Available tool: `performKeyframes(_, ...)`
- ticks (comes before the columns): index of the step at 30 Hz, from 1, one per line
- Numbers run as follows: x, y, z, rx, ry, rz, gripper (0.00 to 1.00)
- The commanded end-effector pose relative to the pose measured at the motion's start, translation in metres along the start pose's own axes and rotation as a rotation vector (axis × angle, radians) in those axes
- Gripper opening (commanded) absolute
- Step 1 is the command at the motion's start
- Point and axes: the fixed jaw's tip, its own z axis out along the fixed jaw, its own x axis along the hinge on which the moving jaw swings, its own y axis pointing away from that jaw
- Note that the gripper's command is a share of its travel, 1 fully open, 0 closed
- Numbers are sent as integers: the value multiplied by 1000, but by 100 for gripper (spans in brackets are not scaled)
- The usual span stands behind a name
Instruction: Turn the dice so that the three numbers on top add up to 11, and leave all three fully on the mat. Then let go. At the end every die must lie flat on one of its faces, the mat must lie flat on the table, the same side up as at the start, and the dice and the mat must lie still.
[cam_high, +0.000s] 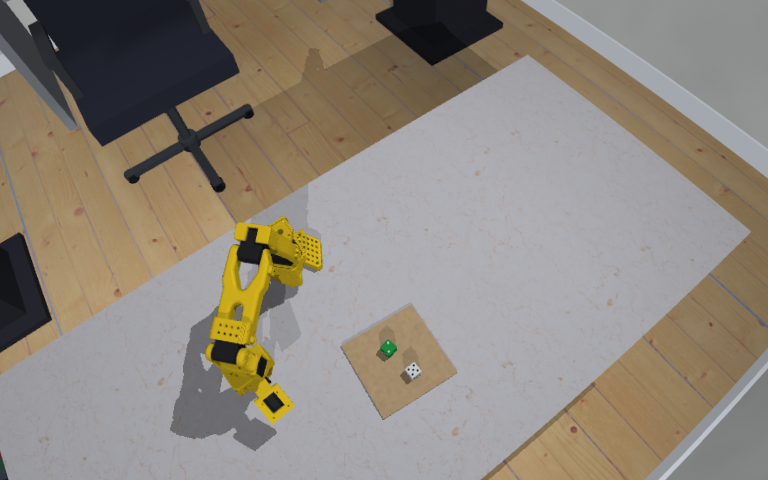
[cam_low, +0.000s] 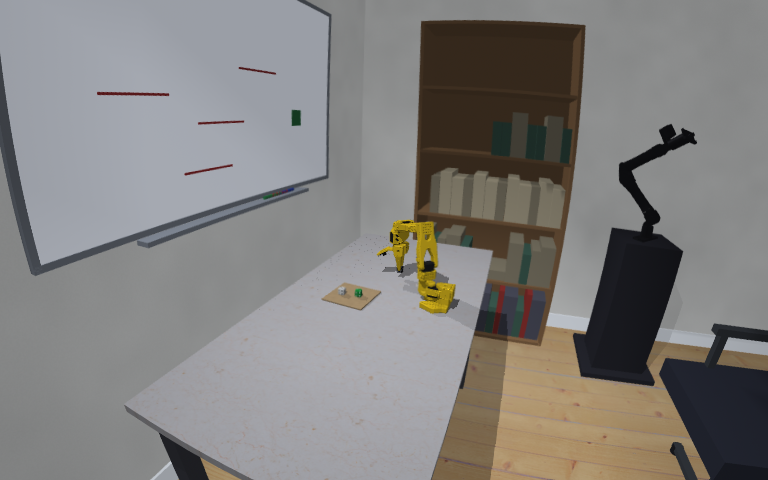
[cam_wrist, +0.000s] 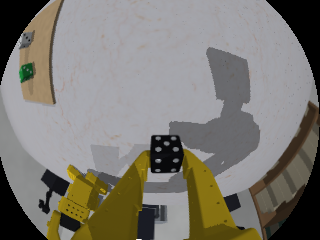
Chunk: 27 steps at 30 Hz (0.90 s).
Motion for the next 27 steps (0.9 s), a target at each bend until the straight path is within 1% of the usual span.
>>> performKeyframes(1, -4, -8, -26, 63, -54, 0, 0)
performKeyframes(4, -3, -7, -31, 63, -54, 0, 0)
performKeyframes(7, -3, -7, -34, 63, -54, 0, 0)
performKeyframes(17, -5, -5, -34, 63, -54, -12, 0)
performKeyframes(22, -16, 3, -34, 62, -55, -75, 0)
performKeyframes(27, -39, 22, -34, 60, -57, -207, 0)
